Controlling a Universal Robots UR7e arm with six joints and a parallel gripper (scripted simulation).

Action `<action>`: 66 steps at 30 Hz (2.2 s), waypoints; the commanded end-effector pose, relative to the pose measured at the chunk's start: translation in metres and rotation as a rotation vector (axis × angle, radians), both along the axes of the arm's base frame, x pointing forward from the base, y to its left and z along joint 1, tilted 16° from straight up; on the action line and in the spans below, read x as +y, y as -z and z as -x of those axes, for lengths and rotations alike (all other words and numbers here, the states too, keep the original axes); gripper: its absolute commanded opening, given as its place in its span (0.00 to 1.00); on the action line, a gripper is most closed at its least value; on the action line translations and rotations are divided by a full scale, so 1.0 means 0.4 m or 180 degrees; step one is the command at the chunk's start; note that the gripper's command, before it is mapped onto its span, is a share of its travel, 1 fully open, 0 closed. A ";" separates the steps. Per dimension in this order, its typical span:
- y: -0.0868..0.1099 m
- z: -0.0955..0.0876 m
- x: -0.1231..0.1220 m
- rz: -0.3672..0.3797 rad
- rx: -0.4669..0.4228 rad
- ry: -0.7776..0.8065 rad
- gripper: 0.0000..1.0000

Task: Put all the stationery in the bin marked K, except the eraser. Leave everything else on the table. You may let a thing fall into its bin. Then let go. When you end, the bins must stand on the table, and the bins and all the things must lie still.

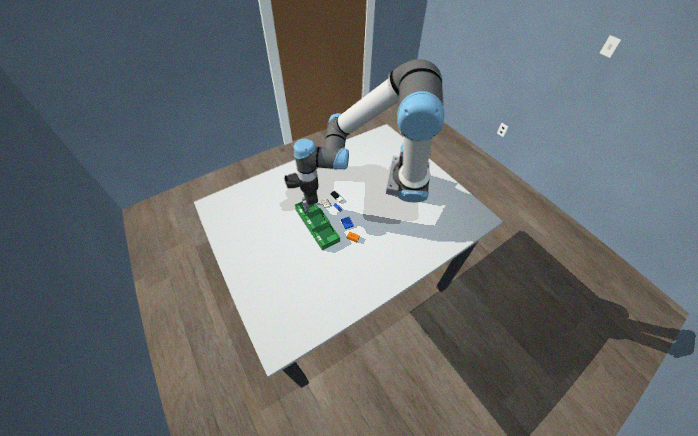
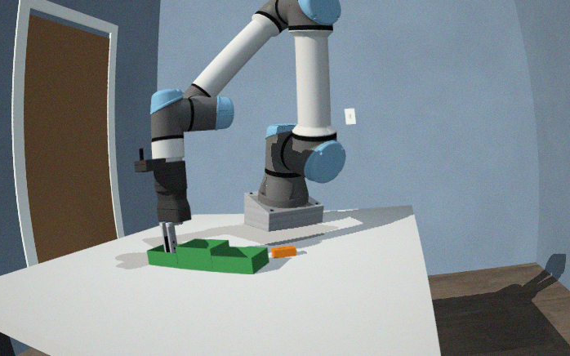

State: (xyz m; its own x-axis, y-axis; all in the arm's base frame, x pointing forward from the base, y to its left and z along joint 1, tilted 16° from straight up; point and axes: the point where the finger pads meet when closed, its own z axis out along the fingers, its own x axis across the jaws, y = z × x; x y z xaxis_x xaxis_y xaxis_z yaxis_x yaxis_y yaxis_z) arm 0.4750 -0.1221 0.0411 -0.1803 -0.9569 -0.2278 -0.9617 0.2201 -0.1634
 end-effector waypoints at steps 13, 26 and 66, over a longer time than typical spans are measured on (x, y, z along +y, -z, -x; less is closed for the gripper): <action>-0.049 0.010 -0.010 0.0003 -0.0004 0.0000 0.31; -0.124 0.026 -0.025 0.0003 -0.0004 0.0000 0.31; -0.095 0.010 0.197 0.0002 -0.0004 0.0000 0.31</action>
State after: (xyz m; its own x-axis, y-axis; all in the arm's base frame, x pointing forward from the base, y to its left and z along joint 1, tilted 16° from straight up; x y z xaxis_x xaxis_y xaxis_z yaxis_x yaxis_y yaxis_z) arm 0.4681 -0.0451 0.0888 -0.1799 -0.9569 -0.2279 -0.9618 0.2197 -0.1634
